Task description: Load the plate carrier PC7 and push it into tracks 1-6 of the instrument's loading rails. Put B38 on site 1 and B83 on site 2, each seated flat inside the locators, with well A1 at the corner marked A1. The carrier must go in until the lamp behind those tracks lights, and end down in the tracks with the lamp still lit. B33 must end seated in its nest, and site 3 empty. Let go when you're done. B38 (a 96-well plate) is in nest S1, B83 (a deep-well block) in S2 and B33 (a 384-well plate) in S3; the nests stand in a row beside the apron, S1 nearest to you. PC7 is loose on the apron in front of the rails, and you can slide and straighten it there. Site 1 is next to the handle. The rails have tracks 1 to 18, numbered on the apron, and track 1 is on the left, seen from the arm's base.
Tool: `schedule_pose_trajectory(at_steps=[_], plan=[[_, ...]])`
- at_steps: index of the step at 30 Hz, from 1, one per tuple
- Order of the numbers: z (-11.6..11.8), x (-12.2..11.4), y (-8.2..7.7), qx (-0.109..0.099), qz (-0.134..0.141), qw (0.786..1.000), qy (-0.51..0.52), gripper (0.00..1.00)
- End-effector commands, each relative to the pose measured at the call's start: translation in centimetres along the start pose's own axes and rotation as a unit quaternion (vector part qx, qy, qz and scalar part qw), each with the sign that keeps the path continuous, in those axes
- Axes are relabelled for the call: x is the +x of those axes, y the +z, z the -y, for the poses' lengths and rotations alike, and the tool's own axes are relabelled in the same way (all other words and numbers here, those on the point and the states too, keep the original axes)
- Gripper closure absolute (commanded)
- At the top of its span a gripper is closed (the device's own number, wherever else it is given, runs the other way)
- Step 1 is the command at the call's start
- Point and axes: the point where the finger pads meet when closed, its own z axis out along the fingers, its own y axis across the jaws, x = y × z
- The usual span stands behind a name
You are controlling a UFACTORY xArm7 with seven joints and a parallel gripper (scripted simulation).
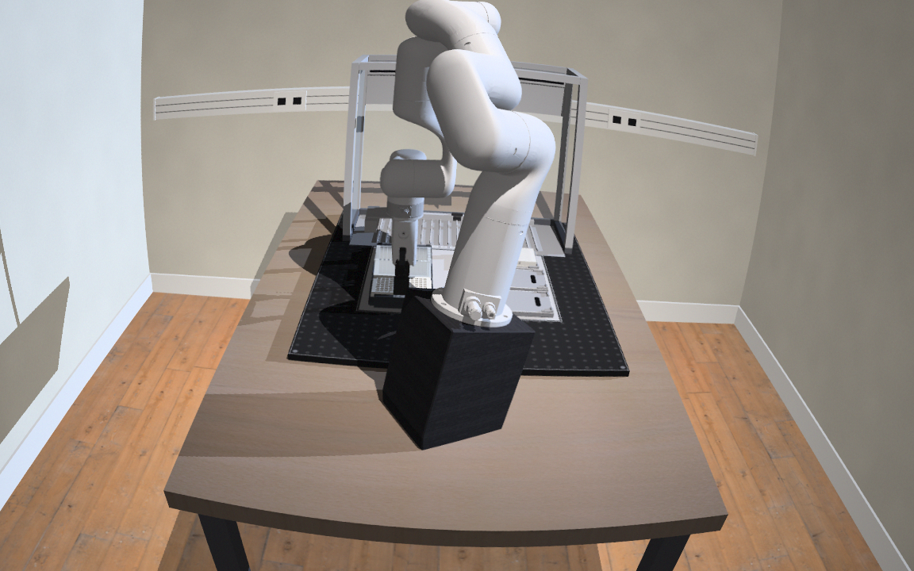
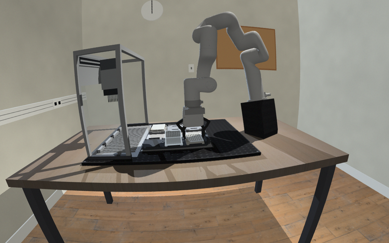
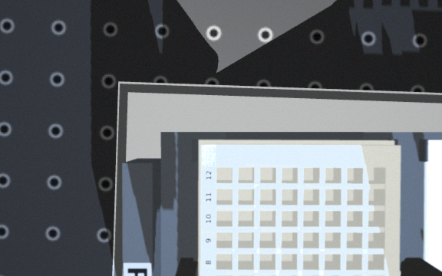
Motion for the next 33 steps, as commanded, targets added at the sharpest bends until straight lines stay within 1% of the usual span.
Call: schedule_pose_trajectory(at_steps=[1, 14, 16, 31, 33], plan=[[-0.1, 0.1, -0.2, -0.001, -0.001, 1.0, 0.0, 0.0], [-0.1, 0.1, -2.4, -0.001, -0.001, 1.0, 0.0, 0.0], [-0.1, 0.1, -2.4, -0.001, -0.001, 1.0, 0.0, 0.0], [-0.1, 0.1, -4.9, -0.001, -0.001, 1.0, 0.0, 0.0], [-0.1, 0.1, -4.9, -0.001, -0.001, 1.0, 0.0, 0.0]])
